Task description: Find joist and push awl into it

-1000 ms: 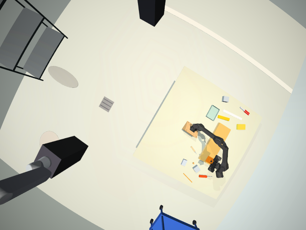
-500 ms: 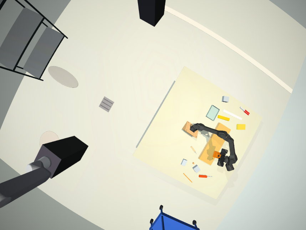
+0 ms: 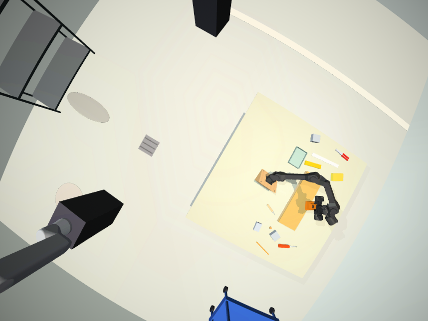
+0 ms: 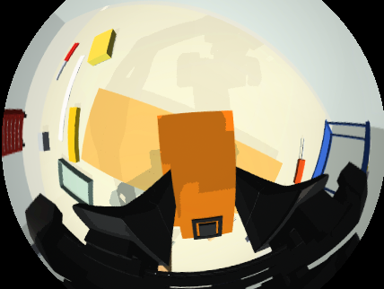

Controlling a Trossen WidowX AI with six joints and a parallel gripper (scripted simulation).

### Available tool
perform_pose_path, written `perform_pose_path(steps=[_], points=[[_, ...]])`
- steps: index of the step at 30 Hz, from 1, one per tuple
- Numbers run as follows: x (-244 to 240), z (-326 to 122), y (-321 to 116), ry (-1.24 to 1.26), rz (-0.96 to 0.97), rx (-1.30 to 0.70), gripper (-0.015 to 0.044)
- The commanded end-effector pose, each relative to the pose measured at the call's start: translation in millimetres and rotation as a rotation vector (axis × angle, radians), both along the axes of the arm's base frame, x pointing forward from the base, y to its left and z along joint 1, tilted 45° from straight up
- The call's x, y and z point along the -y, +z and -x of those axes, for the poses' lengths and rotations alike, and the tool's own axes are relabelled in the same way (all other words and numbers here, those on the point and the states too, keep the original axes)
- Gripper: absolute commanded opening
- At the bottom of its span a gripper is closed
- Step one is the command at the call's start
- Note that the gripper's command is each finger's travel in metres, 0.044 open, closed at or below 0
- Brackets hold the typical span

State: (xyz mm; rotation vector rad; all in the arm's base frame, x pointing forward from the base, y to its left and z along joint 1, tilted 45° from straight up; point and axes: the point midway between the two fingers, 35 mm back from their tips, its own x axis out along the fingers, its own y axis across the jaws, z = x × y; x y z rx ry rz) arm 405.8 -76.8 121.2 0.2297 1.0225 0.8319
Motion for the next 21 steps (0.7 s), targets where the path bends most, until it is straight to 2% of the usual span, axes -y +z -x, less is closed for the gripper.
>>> perform_pose_path(steps=[1,21], points=[[-16.6,4.7,20.7,0.037,0.009,0.052,0.0000],[-119.4,56.0,98.8,0.282,0.024,0.268,0.0000]])
